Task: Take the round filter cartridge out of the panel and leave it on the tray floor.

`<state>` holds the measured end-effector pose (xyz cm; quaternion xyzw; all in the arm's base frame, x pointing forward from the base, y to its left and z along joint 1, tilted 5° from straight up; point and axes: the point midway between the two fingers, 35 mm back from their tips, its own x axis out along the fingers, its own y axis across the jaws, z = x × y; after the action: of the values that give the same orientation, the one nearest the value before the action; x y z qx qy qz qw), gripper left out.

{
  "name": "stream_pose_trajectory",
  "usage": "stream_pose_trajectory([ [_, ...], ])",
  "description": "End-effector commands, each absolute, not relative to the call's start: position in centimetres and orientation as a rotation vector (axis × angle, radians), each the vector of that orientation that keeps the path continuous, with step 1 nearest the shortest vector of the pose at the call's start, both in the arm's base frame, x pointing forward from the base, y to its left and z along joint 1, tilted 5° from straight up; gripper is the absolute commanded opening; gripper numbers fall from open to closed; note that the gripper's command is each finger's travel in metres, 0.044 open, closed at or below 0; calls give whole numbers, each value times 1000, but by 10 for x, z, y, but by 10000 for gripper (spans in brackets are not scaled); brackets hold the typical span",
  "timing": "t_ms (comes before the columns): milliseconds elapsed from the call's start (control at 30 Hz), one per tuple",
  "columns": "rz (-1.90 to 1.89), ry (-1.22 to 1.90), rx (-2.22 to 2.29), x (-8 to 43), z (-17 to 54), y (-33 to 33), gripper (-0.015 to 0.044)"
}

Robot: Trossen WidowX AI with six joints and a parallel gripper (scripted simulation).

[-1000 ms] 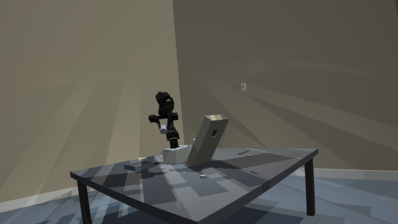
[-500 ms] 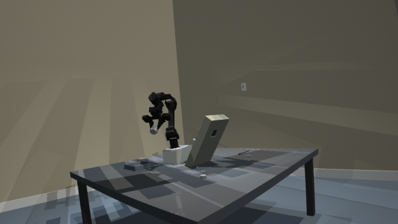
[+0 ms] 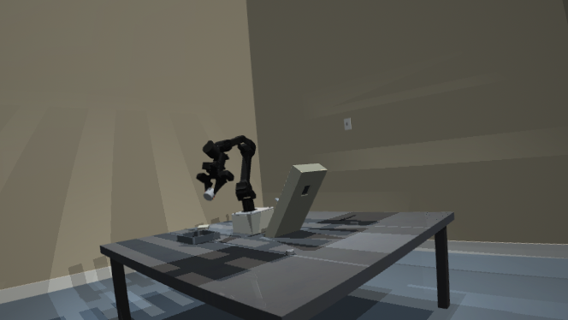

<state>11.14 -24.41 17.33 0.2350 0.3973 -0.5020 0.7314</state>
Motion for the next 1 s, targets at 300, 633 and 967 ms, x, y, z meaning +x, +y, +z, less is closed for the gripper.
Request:
stream_pose_trajectory([
  [300,-1275,824,615,59,132,-267,0],
  [633,-1409,777,688,15,102,-272,0],
  [967,-1534,728,753,-26,74,-267,0],
])
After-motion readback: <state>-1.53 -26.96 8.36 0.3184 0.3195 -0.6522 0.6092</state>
